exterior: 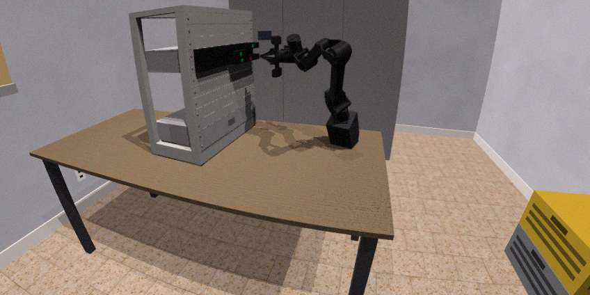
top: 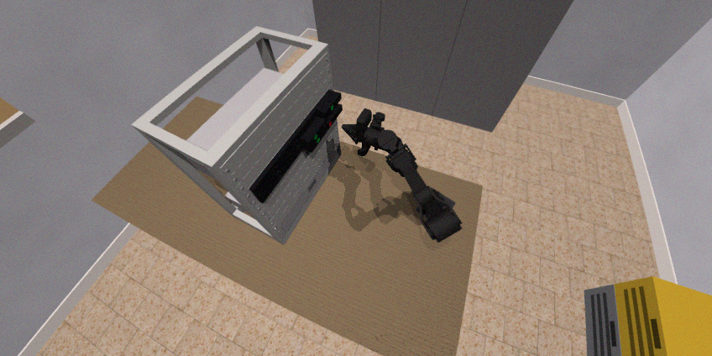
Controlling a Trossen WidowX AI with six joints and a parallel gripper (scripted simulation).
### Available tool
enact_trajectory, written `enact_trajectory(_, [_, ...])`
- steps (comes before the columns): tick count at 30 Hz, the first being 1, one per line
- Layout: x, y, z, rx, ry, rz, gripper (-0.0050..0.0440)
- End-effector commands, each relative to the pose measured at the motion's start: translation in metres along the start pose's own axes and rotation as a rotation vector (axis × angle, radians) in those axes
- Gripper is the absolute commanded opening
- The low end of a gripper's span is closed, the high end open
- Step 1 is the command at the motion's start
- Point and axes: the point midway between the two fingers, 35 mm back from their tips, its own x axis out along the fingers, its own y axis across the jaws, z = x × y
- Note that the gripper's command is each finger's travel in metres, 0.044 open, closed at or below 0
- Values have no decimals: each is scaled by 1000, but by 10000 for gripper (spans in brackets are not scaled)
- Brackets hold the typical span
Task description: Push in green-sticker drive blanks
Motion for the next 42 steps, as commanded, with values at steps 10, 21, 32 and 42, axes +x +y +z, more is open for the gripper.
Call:
enact_trajectory(10, [1,6,-3,-8,11,11,0])
enact_trajectory(21, [1,2,-29,-8,11,11,0])
enact_trajectory(32, [1,-4,-74,-8,11,11,0])
enact_trajectory(42, [4,-5,-78,-8,11,11,0])
